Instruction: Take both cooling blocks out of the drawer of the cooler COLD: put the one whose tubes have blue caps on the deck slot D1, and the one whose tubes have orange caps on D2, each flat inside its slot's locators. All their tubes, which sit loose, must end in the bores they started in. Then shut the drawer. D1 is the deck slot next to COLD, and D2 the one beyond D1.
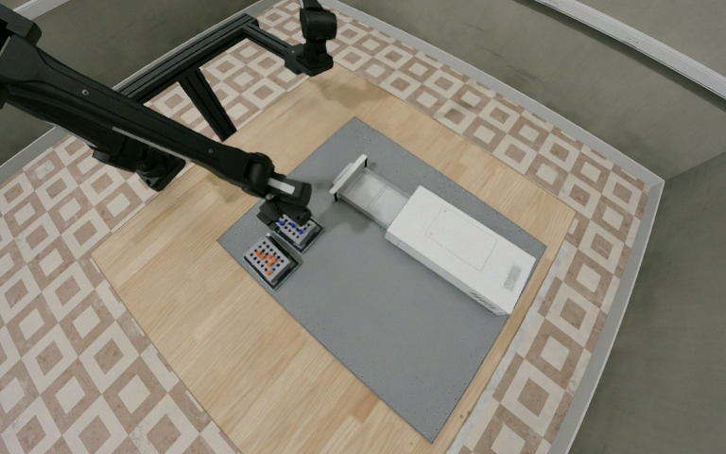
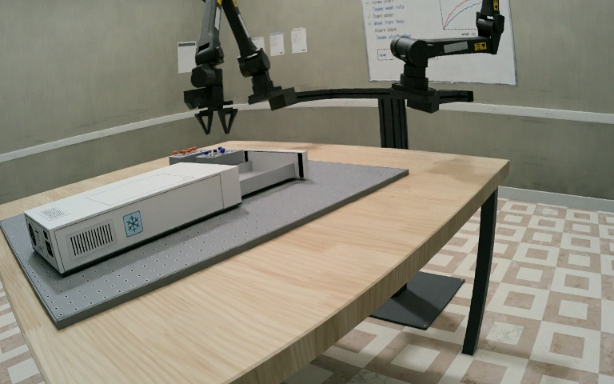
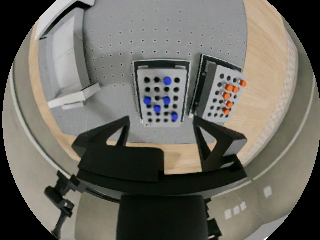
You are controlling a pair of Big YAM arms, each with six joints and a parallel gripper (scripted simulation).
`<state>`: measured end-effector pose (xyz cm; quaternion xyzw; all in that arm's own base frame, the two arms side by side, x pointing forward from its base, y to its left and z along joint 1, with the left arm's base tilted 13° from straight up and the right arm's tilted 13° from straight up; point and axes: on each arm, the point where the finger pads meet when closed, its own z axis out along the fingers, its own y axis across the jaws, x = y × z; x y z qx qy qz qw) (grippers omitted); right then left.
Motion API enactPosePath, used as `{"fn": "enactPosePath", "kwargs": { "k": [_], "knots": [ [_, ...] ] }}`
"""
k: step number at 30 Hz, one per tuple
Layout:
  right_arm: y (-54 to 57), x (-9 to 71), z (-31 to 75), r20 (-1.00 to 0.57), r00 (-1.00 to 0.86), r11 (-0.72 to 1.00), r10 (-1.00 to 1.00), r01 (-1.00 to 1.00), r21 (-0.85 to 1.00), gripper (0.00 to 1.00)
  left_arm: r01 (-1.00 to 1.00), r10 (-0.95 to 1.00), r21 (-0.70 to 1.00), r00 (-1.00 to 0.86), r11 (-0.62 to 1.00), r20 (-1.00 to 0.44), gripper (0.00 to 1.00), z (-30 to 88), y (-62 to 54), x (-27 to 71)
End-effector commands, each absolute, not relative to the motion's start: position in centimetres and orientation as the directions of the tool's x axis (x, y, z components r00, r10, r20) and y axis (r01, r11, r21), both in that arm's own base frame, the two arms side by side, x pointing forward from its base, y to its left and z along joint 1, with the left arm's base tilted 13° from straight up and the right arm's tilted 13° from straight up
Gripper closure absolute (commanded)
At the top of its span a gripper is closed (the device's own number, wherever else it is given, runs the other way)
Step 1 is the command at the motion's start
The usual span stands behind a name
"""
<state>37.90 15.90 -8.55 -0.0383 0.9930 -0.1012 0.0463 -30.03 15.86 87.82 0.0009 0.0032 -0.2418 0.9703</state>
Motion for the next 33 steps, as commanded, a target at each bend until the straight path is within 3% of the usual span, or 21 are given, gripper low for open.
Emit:
{"fn": "enactPosePath", "kwargs": {
  "k": [1, 21, 22, 33],
  "knots": [
    [17.0, 38.5, -6.5, -0.119, -0.99, 0.98, -0.079, -0.055, -0.192, 0.0, 0.471, -0.471, 0.002, 0.881, 0.882, -0.042, 1.0, 88.6, 14.8, -27.9],
    [17.5, 39.8, -4.3, -0.143, -0.988, 0.983, -0.064, -0.037, -0.18, 0.0, 0.471, -0.471, 0.002, 0.881, 0.882, -0.042, 1.0, 88.6, 14.8, -27.9],
    [18.0, 39.5, -4.7, -0.097, -0.984, 0.971, -0.147, -0.125, -0.202, 1.0, 0.471, -0.471, 0.002, 0.881, 0.882, -0.042, 1.0, 88.6, 14.8, -27.9],
    [22.6, 37.5, -6.9, -0.034, -0.906, 0.888, -0.422, -0.405, -0.217, 1.0, 0.471, -0.471, 0.002, 0.881, 0.882, -0.042, 1.0, 88.6, 14.8, -27.9]
  ]
}}
